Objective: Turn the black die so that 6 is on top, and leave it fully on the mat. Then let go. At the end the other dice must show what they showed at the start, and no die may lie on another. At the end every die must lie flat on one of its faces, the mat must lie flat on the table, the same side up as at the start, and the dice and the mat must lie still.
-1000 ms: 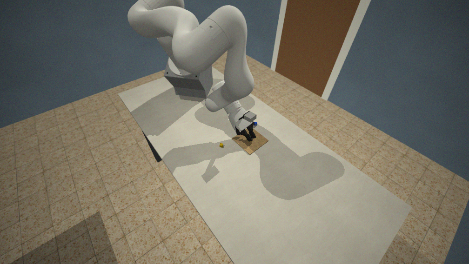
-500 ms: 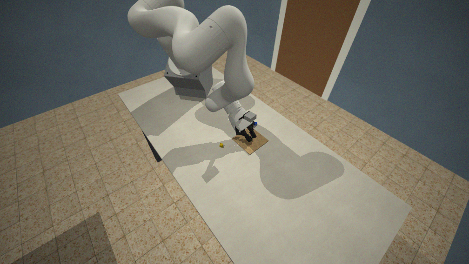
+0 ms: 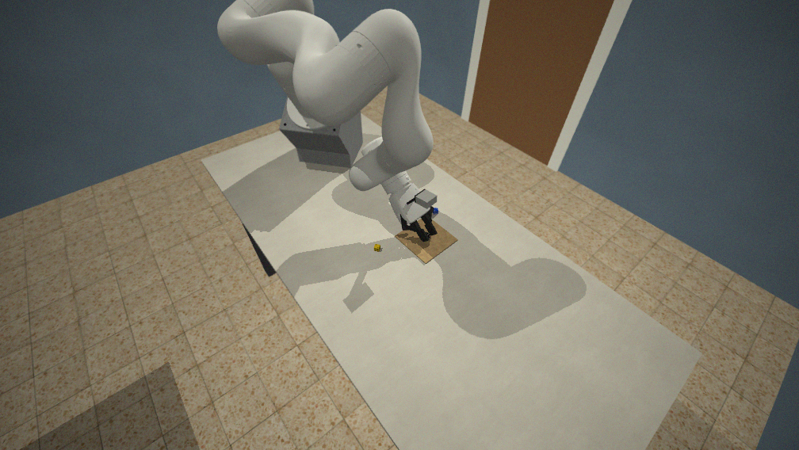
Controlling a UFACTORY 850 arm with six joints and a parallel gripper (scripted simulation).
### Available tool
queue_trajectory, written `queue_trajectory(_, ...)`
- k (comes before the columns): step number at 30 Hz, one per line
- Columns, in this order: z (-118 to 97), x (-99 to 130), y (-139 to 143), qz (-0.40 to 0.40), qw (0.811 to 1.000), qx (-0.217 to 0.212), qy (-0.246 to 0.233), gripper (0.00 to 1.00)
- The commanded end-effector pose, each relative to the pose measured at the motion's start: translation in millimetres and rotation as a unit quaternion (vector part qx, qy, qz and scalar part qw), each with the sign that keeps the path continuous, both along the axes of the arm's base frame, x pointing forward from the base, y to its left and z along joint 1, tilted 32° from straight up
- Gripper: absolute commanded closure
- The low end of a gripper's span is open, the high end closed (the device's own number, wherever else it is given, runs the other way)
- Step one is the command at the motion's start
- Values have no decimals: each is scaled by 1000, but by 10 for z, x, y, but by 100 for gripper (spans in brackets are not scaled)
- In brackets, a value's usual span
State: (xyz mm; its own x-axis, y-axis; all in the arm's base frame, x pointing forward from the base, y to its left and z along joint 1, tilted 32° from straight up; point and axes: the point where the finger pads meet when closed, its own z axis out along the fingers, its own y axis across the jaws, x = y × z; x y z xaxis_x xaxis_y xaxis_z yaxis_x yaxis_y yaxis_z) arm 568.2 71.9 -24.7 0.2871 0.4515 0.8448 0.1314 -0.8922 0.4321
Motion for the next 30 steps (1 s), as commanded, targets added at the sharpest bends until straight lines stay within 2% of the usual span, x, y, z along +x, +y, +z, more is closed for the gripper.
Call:
queue_trajectory(1,4,1,3,0,1000,0,0,69)
queue_trajectory(21,5,-1,3,0,1000,0,0,69)
queue_trajectory(30,46,-127,4,0,1000,0,0,69)
